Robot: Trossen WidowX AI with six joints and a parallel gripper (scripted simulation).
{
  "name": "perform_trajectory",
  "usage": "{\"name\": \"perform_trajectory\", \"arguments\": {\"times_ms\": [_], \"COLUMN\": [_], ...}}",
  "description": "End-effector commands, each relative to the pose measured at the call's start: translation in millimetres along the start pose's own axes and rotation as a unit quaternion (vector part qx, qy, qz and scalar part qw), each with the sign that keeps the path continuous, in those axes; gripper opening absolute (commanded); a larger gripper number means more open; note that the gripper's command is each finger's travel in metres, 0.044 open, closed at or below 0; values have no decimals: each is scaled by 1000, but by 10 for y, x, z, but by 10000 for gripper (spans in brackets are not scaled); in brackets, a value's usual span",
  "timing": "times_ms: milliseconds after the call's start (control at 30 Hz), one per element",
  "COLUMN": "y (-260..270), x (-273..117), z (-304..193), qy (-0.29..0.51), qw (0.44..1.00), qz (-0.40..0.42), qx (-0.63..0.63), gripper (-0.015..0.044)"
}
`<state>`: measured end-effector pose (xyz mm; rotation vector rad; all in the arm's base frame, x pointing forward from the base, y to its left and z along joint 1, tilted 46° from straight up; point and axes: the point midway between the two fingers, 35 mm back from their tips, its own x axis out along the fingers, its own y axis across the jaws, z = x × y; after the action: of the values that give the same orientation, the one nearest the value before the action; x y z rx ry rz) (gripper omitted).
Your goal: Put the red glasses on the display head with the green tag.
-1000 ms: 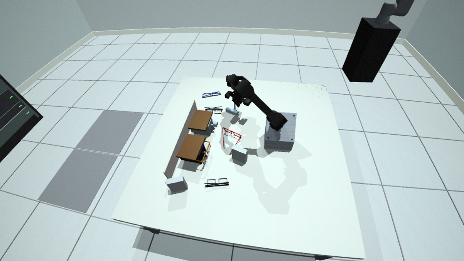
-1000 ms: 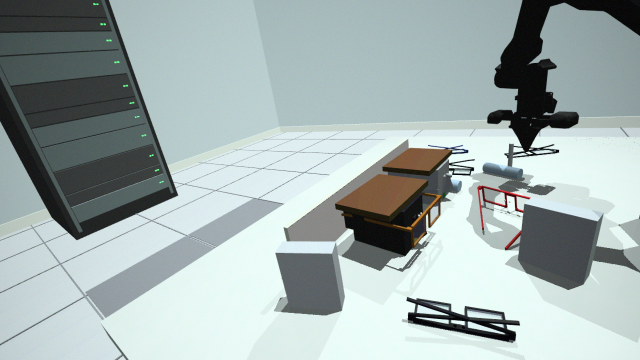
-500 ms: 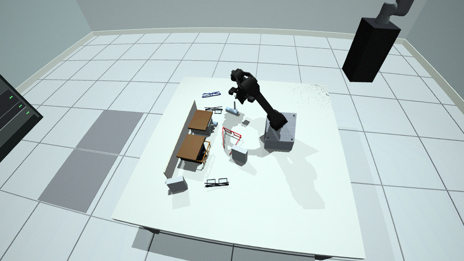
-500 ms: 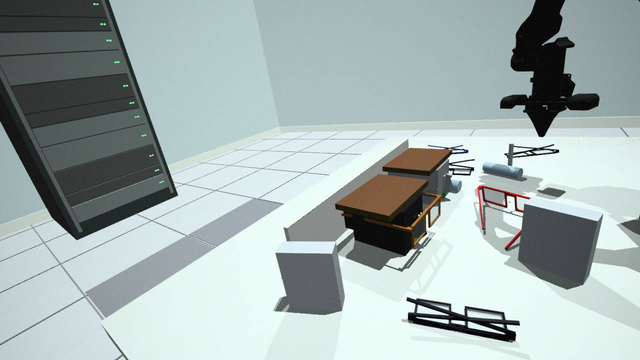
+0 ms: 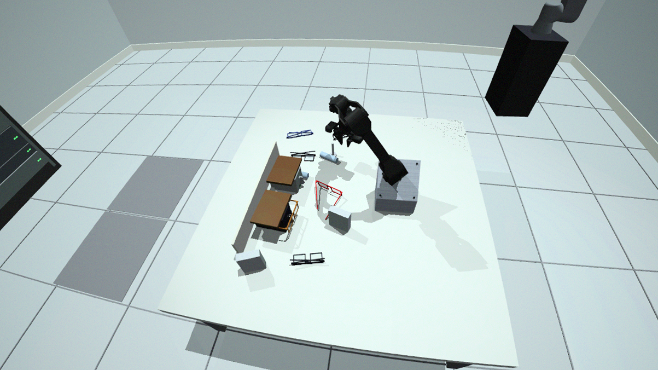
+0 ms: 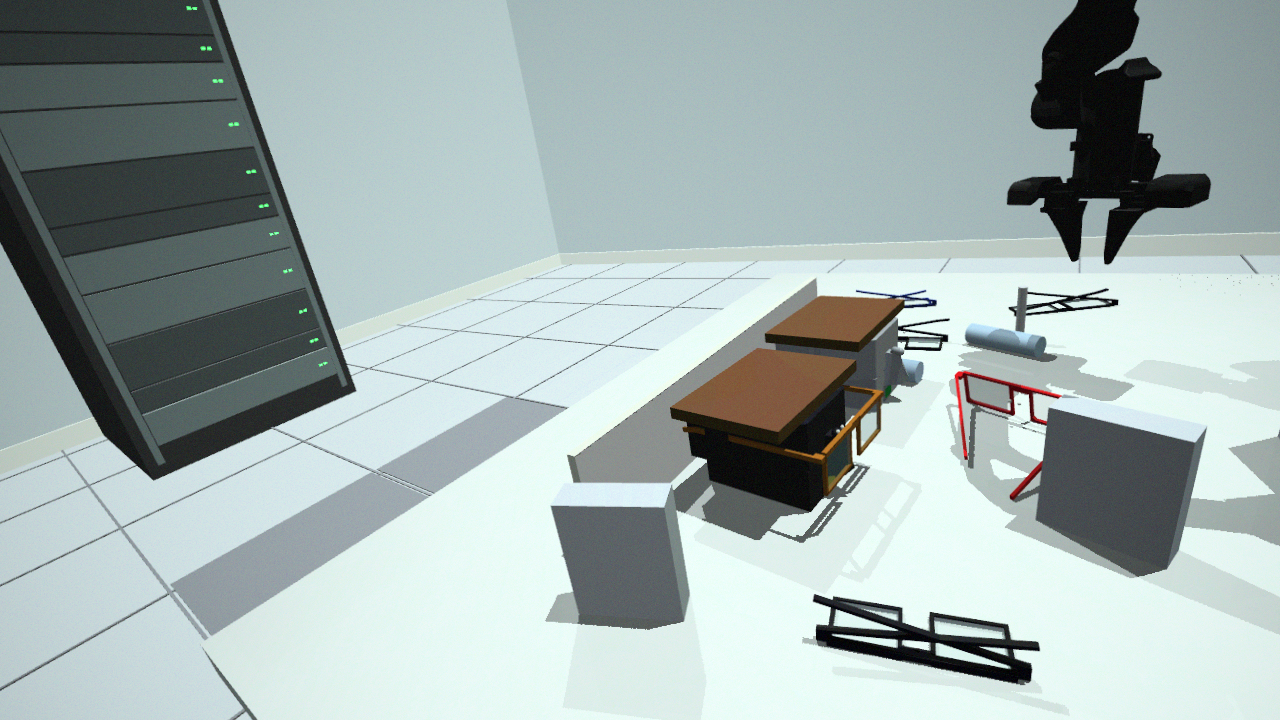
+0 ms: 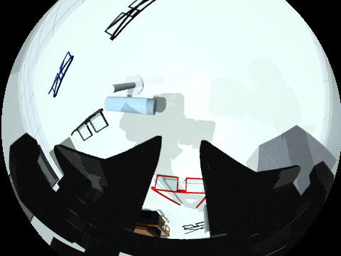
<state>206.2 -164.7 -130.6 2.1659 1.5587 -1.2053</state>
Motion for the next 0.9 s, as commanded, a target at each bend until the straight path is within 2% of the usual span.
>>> {"name": "perform_trajectory", "arguments": {"times_ms": [0,333,467,600,700,833,867], "y": [7,10,17,-133,-328,-622,-649], "x": [-1,3,110,293,432,591,604], "z": [5,-22,-583,-1213,-1565,-1895,-1919], "qy": [0,-1,-13,-15,-8,8,10], "qw": [1000,1000,979,904,828,717,706], "qz": [1,1,4,2,-1,-2,-2], "qx": [0,-9,-204,-426,-561,-697,-708], "gripper": [200,200,200,200,200,200,200]}}
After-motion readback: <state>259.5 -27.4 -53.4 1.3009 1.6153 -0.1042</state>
